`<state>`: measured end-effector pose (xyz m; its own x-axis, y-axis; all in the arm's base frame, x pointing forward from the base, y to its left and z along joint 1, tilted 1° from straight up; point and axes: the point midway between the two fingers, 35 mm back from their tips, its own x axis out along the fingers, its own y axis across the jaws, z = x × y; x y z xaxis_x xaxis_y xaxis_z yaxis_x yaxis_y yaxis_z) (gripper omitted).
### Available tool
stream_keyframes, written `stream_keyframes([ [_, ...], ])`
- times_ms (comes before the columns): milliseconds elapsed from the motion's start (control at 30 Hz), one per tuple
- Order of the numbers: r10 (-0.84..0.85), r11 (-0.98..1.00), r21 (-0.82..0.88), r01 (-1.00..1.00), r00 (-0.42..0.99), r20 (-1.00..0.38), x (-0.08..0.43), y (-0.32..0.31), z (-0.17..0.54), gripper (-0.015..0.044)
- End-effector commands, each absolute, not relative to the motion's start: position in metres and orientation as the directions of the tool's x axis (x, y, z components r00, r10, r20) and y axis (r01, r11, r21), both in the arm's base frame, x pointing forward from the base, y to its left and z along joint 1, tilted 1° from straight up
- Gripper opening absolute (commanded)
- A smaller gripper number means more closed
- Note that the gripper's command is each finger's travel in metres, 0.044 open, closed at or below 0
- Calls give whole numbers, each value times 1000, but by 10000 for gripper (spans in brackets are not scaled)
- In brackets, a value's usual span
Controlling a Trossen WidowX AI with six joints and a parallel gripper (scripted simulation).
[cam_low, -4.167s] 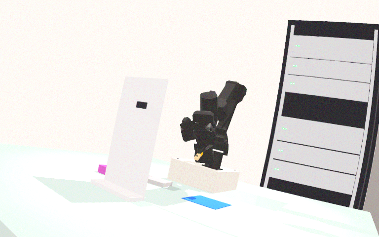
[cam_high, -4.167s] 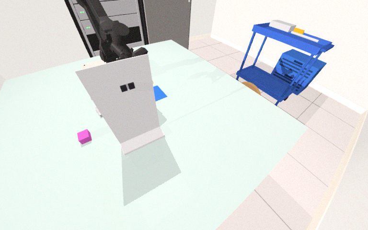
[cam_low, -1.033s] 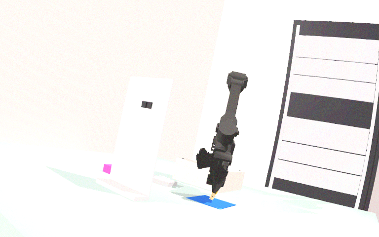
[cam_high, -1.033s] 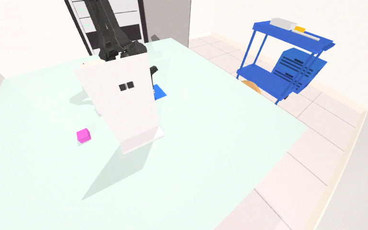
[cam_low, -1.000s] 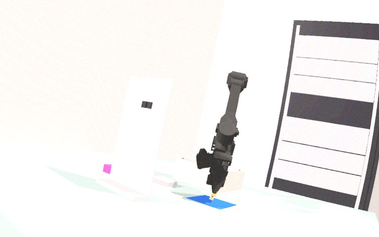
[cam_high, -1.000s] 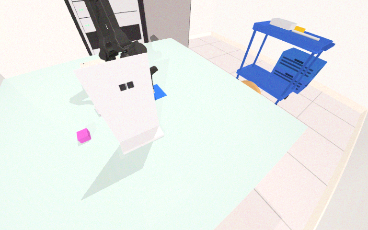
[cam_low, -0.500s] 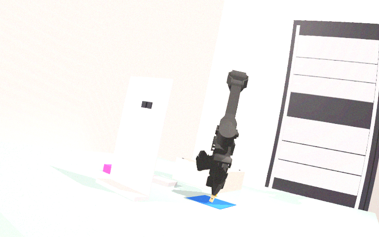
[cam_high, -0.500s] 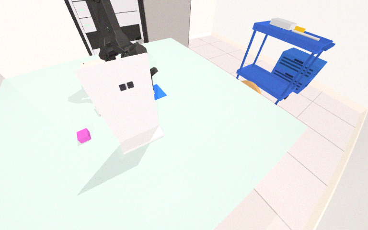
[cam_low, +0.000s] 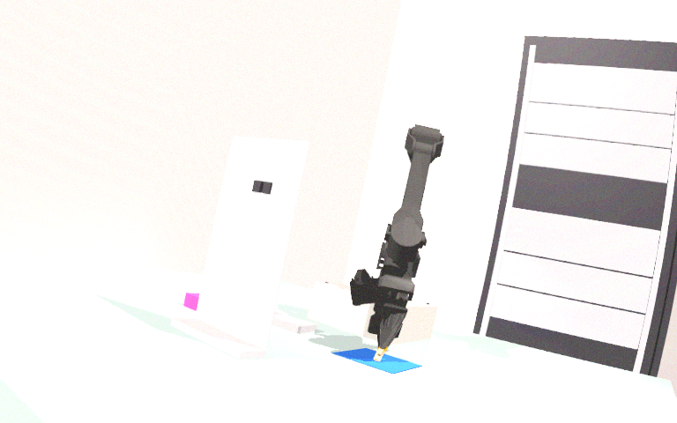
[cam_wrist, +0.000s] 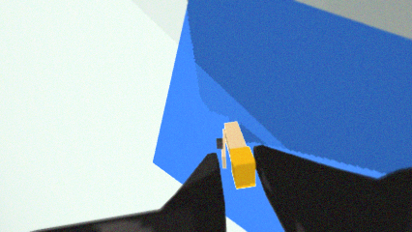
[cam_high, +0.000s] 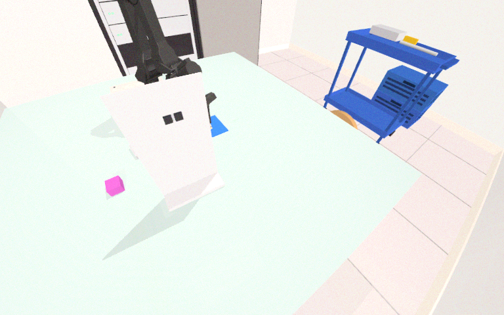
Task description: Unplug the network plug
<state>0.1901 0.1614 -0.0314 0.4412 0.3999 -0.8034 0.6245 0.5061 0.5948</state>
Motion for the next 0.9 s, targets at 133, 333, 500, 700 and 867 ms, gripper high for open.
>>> stream_keyframes([
  [133,400,506,594,625,441,-804,190,161,-31,156],
  [333,399,506,594,625,441,-804,189,160,-29,156],
  [500,399,506,594,625,441,-804,188,159,-27,156],
  [700,398,506,594,626,441,-804,187,158,-24,156],
  [867,398,506,593,626,441,-805,186,157,-22,156],
])
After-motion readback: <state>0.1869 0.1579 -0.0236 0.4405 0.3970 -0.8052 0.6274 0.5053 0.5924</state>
